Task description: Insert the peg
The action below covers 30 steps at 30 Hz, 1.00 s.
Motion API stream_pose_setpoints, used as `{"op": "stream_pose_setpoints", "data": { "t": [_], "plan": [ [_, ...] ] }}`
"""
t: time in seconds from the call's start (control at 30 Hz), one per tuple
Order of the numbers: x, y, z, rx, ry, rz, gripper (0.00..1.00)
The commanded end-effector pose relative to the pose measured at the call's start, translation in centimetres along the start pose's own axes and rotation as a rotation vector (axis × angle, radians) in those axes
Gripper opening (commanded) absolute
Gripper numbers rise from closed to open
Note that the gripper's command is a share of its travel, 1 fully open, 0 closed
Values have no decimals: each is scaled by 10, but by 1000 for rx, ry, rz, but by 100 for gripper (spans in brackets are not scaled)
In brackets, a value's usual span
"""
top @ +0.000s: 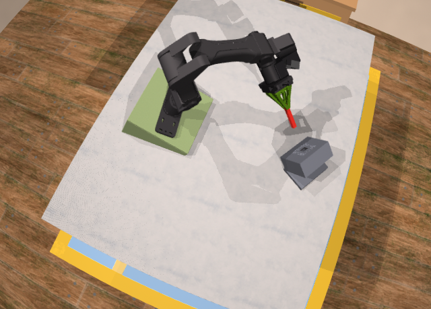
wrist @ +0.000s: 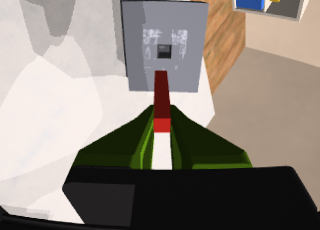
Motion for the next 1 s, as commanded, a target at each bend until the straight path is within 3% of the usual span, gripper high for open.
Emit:
{"op": "stream_pose_setpoints", "data": {
  "t": [0.0, 0.97],
  "plan": [
    [-3, -5, 1, -35, 28, -15, 0],
    [0, 17, 1, -36, 18, -9, 0]
  ]
}}
Point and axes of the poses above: the point where the finger pads meet when closed, its own y axis out along the fingers, its own z axis across the jaws, x = y × z, the point moved 6 cm from there along -y, back along the fingers, and after that the axes turned 4 degrees about y, right-handed, at the moved point
